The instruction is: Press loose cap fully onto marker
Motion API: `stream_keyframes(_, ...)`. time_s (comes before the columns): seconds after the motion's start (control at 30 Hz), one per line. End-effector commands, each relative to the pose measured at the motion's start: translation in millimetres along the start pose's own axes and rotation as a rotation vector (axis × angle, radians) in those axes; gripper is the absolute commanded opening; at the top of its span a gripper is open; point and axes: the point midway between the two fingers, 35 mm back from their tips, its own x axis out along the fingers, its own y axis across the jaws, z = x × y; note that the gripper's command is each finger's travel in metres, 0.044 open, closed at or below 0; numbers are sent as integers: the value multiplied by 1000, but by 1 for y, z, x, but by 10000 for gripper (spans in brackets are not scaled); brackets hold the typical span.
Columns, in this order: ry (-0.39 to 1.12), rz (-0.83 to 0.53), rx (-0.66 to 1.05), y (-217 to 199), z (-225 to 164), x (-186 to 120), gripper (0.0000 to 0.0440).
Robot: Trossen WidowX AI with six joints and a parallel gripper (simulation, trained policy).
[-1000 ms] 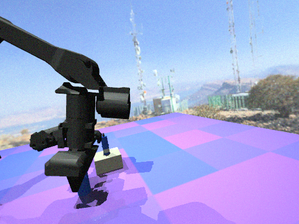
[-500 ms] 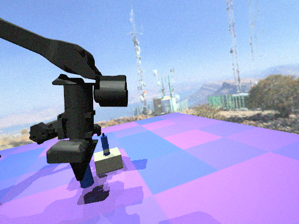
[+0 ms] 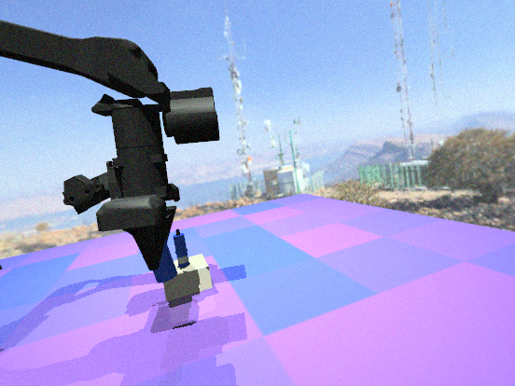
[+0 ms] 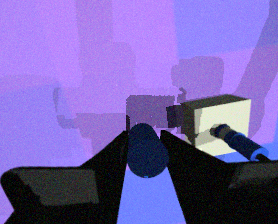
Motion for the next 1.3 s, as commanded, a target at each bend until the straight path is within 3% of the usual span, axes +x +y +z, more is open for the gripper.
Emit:
stream_keyframes(0.0, 18, -5, 0, -9, -4, -10, 19)
stream_keyframes(0.57, 56, -21, -129, -56, -18, -44, 0)
stream_keyframes(1.27, -6, -15, -292, -103, -9, -54, 0)
